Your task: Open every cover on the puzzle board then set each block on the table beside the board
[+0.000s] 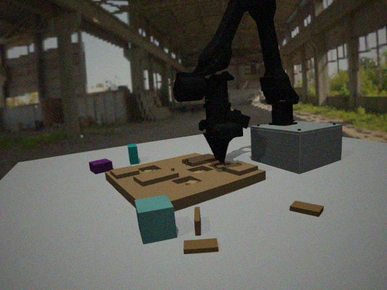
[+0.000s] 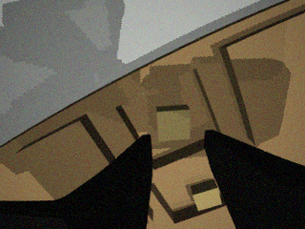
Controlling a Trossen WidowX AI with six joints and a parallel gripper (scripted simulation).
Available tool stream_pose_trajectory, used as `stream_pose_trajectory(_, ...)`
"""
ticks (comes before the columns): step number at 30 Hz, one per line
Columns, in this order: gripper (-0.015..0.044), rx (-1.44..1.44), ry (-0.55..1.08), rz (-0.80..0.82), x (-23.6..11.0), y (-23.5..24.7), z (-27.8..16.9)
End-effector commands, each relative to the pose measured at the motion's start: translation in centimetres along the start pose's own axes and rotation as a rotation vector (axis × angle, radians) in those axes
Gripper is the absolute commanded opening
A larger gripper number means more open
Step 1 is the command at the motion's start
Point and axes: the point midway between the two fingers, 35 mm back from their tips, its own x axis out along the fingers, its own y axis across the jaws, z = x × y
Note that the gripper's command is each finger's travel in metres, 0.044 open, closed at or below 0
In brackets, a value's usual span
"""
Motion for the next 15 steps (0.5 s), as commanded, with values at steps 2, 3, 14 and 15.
stream_pose_trajectory(2,0.0144,-0.005,-0.004,0.004,0.66,0.13,0.17)
stream_pose_trajectory(3,0.0144,-0.005,-0.004,0.004,0.76,0.14,0.17)
stream_pose_trajectory(14,0.0144,-0.005,-0.004,0.004,1.00,0.16,0.18)
stream_pose_trajectory(15,0.0144,-0.005,-0.004,0.004,1.06,0.16,0.18)
